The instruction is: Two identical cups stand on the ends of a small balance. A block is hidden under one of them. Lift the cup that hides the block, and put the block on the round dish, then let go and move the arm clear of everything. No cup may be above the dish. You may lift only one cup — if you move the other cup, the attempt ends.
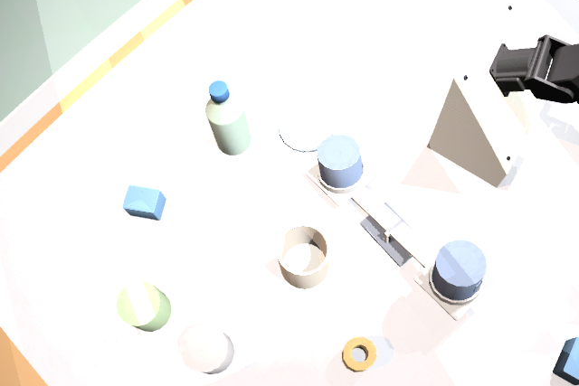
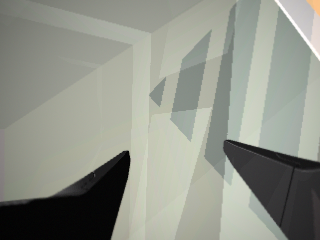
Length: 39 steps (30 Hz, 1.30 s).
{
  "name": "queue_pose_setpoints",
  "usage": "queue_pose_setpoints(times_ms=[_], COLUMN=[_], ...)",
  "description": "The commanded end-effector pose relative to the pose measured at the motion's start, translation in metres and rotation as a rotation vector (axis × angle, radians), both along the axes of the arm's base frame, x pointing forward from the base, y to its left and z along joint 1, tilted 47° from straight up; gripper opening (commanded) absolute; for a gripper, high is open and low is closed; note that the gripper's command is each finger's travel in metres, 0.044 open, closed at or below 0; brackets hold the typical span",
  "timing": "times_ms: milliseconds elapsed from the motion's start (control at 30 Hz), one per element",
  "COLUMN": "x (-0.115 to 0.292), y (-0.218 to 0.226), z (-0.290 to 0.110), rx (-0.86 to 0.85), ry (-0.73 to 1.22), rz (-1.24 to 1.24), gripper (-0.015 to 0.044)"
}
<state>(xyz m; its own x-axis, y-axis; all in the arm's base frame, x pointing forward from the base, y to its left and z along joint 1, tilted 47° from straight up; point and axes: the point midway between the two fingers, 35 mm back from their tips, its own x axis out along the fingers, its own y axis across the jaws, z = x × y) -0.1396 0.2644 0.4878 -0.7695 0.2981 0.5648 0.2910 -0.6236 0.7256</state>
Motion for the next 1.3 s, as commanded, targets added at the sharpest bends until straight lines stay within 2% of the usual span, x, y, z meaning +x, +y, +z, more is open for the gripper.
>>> queue_pose_setpoints(times_ms=[0, 33, 300, 700, 967, 1267], x=[0.001, 0.004, 0.055, 0.152, 0.226, 0.295], y=[0.001, 0.004, 0.043, 0.077, 0.078, 0.053], z=[0.0, -0.002, -0.026, -0.07, -0.106, -0.137], rx=[-0.001, -0.004, -0.053, -0.155, -0.252, -0.373], ry=[-0.001, -0.006, -0.075, -0.192, -0.272, -0.327], rz=[-0.006, -0.022, -0.278, -0.654, -0.895, -1.094], gripper=[0.0426, 0.044, 0.044, 0.044, 0.044, 0.044])
